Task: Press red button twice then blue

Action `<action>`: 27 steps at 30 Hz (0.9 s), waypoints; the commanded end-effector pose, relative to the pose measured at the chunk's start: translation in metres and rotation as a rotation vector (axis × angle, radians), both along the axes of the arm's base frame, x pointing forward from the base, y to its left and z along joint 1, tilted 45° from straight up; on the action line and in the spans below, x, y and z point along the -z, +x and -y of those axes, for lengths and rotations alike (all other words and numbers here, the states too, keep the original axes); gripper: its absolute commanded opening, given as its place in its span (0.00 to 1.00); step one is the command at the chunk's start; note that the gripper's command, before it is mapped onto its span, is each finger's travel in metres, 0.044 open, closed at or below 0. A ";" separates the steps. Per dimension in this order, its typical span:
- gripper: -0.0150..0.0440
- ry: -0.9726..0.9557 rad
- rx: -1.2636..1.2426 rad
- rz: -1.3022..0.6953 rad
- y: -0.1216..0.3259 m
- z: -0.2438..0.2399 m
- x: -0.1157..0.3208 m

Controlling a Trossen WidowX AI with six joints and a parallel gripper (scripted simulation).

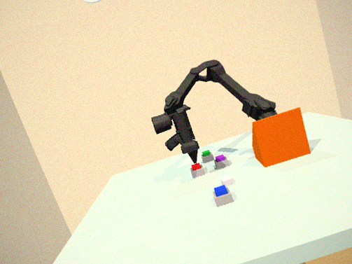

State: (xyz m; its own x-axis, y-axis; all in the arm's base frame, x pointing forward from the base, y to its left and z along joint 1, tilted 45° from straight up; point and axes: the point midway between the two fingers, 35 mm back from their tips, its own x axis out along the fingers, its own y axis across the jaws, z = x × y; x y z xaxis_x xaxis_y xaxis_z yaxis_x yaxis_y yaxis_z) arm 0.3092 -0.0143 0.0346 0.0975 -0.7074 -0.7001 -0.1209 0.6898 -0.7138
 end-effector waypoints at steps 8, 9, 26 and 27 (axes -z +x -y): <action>0.29 0.010 -0.002 0.009 -0.005 -0.049 -0.048; 0.29 0.009 -0.002 0.009 -0.006 -0.054 -0.054; 0.29 0.041 -0.008 0.002 -0.048 -0.204 0.081; 0.29 0.038 -0.007 0.003 -0.057 -0.213 0.093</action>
State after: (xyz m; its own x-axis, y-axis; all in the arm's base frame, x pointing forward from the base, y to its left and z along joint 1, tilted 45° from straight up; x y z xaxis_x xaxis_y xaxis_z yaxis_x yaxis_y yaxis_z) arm 0.2758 0.1698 -0.0213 0.1123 -0.6743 -0.7298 -0.1279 0.7186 -0.6836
